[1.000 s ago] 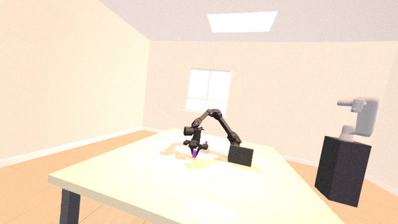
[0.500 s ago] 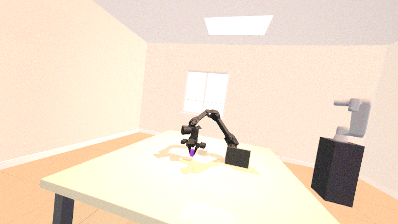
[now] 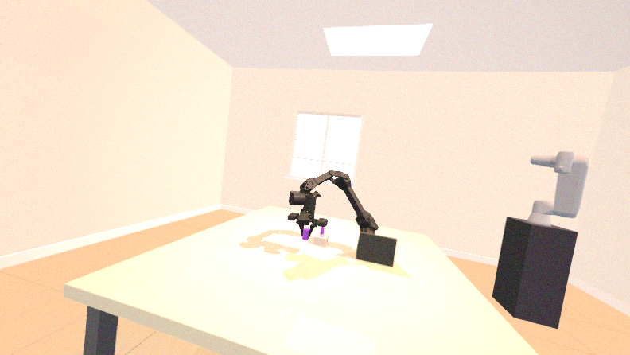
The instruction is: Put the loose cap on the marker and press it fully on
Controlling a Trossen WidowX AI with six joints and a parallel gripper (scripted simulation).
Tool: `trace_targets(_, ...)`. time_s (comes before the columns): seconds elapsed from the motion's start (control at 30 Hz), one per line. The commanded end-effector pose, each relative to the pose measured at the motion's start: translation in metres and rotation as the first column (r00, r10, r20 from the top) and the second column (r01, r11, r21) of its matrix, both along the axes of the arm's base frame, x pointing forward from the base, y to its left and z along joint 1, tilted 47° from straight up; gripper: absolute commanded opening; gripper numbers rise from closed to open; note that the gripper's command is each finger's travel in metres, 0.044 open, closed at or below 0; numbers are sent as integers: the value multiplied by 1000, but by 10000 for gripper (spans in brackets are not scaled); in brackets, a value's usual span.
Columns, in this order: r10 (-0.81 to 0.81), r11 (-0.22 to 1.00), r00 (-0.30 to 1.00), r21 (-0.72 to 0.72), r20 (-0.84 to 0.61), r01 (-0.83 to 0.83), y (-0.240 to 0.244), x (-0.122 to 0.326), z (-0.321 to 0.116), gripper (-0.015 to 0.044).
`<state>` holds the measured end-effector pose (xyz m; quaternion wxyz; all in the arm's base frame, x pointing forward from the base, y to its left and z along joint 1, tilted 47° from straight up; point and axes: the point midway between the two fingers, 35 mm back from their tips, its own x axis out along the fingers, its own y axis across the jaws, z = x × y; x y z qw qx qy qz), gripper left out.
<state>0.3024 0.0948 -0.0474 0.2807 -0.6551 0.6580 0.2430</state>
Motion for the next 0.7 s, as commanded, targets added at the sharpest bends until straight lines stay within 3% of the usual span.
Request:
trace_targets(0.0,-5,1000,1000,4,4,5,-2,-2,12,0)
trace_targets(0.67,-5,1000,1000,2,1,5,-23,-18,71,0)
